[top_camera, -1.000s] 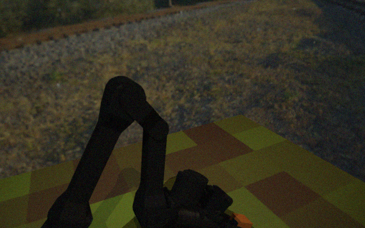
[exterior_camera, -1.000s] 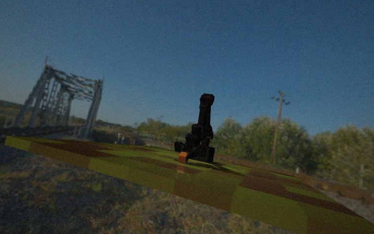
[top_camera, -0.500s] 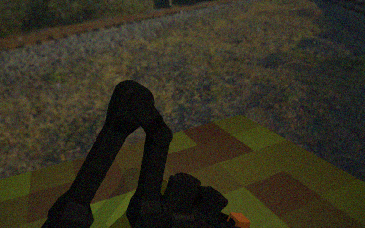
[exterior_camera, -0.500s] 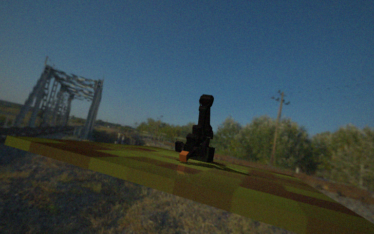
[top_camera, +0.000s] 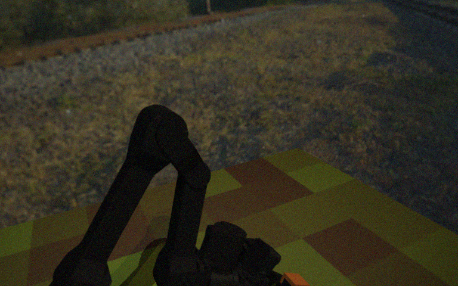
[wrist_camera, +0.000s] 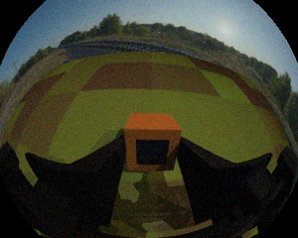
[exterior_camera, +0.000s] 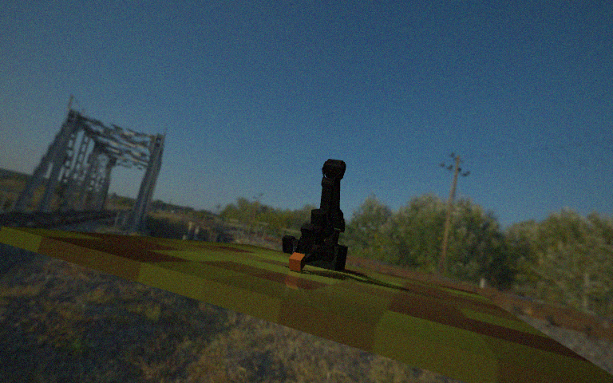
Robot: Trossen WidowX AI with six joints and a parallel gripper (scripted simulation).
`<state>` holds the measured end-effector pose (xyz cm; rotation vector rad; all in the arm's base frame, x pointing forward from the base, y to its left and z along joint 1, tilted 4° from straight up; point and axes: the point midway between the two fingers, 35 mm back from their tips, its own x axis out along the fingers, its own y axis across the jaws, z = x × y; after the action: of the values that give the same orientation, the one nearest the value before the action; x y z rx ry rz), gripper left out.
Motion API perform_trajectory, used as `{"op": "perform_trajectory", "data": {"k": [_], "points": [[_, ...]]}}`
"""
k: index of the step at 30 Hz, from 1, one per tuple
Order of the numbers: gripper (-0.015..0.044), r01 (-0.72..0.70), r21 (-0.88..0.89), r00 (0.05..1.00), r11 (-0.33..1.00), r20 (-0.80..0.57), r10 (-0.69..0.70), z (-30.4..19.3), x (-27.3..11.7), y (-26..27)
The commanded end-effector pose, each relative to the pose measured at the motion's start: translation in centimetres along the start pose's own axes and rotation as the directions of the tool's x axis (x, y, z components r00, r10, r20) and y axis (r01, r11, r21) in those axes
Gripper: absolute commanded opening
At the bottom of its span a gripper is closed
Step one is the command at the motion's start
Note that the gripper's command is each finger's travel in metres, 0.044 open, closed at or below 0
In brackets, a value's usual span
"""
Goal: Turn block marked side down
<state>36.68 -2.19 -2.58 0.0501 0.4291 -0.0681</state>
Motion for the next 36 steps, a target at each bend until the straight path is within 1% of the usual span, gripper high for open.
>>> {"op": "perform_trajectory", "data": {"k": [1,7,36], "points": [[0.0289,0.003,0.004,1.000,1.000,0.001,-0.003,0.00,-0.03,-0.05],[0.0440,0.003,0.004,1.000,1.000,0.001,-0.003,0.00,-0.03,-0.05],[0.0440,0.003,0.004,1.000,1.000,0.001,-0.003,0.00,-0.03,-0.05]]}}
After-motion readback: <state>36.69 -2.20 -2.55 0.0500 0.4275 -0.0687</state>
